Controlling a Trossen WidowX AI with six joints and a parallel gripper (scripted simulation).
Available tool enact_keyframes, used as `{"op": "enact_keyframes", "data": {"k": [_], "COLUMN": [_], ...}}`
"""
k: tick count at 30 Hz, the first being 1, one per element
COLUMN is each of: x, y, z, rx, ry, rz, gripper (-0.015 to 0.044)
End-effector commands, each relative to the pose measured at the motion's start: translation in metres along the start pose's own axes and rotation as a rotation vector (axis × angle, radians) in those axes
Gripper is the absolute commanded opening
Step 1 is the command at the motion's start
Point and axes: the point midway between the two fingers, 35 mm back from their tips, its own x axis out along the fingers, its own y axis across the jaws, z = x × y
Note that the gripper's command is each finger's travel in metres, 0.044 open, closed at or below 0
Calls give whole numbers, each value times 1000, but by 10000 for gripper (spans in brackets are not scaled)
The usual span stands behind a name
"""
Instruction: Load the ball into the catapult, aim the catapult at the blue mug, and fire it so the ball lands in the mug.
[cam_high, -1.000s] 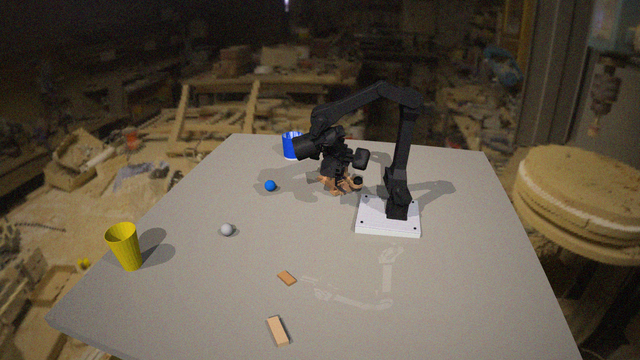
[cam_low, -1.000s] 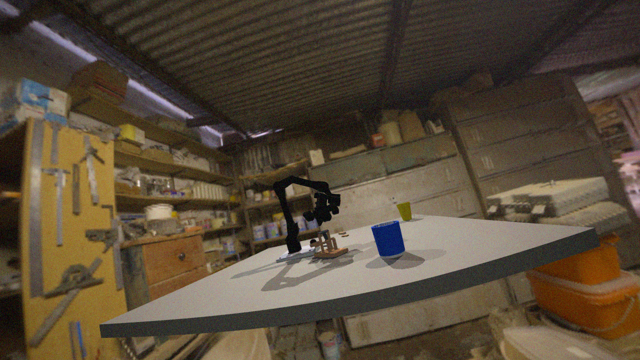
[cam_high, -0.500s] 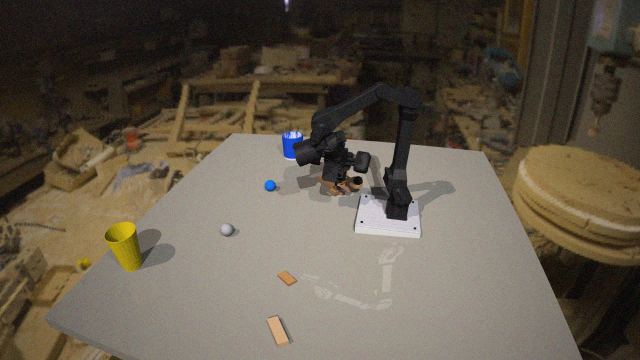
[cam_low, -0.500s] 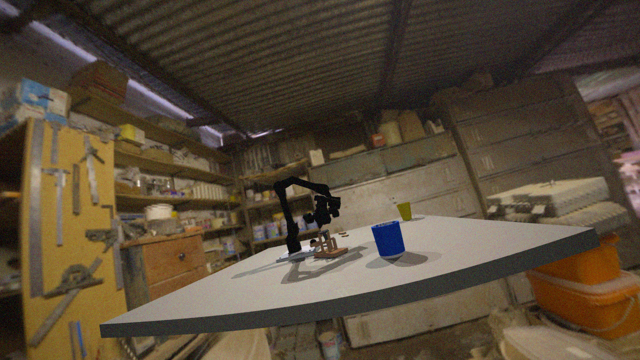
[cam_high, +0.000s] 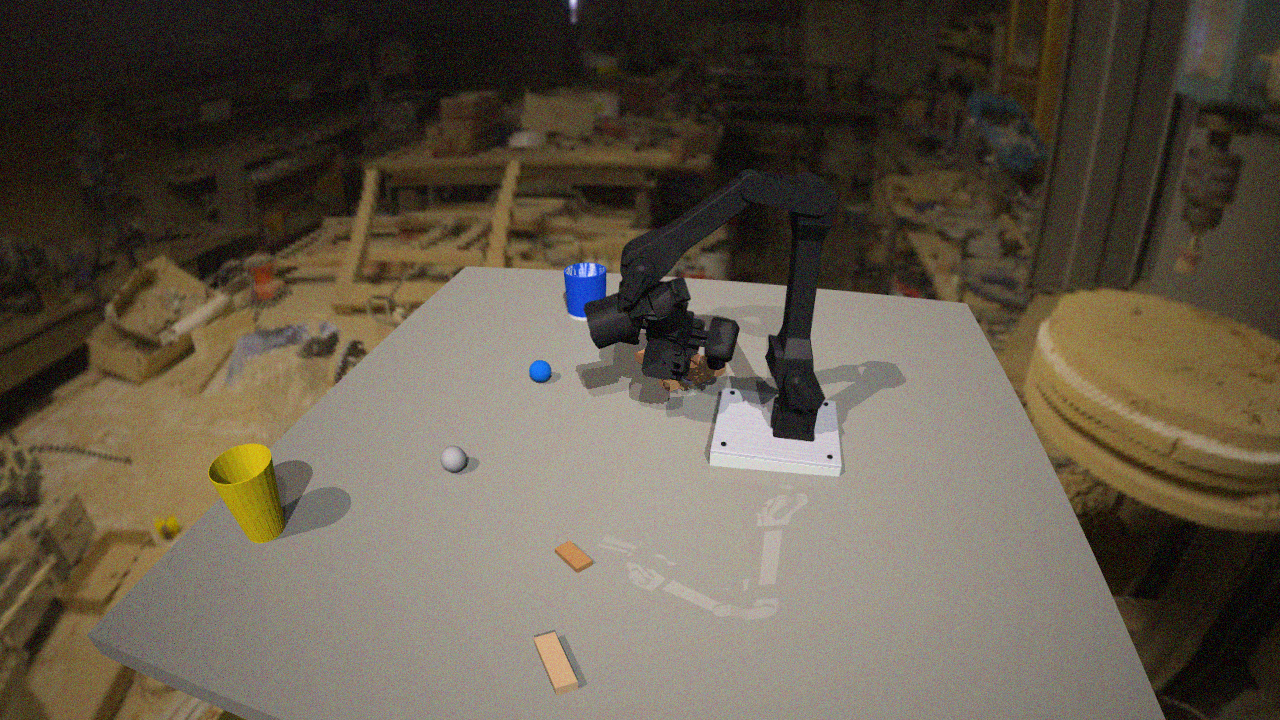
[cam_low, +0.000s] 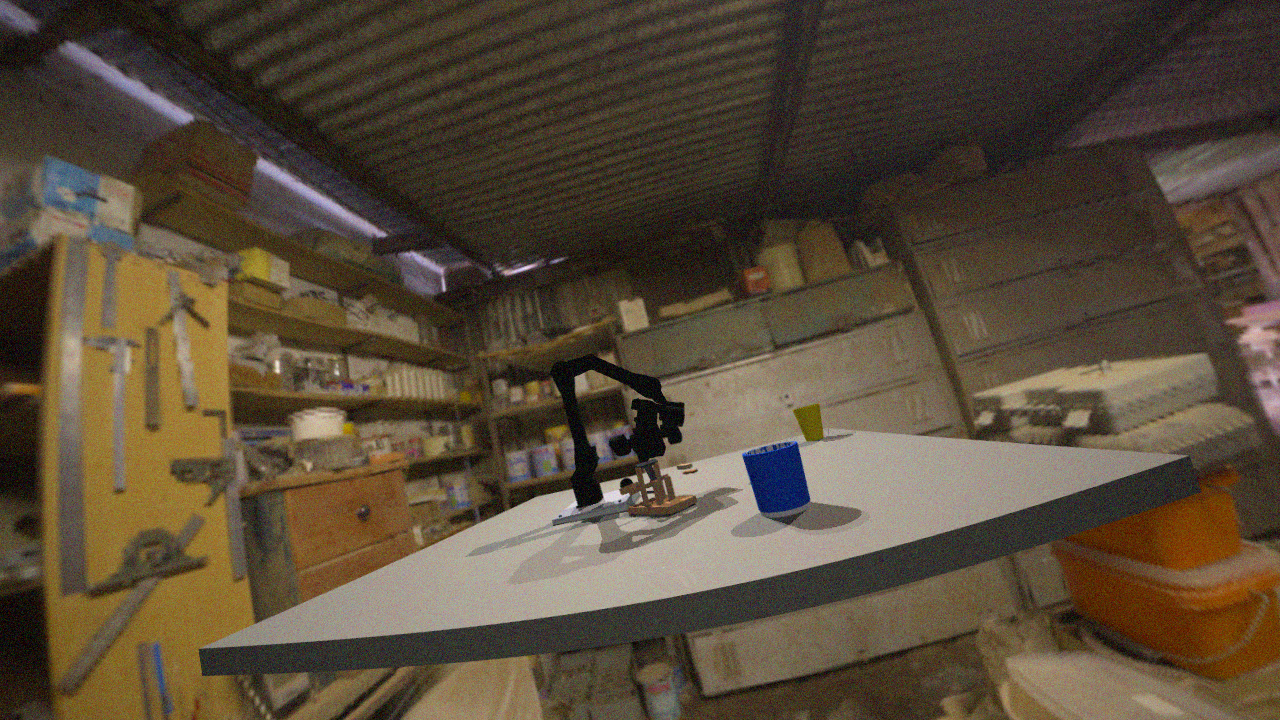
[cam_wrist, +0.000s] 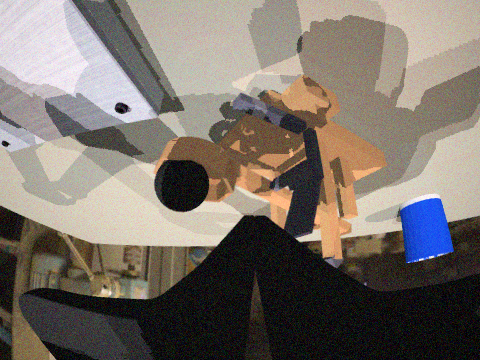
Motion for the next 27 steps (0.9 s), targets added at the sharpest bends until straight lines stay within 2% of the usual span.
{"op": "enact_keyframes", "data": {"k": [1, 27], "x": [5, 36], "y": [0, 3], "z": [4, 33], "rx": [-6, -6], "ry": [5, 5], "rz": [1, 1], "gripper": [0, 0]}}
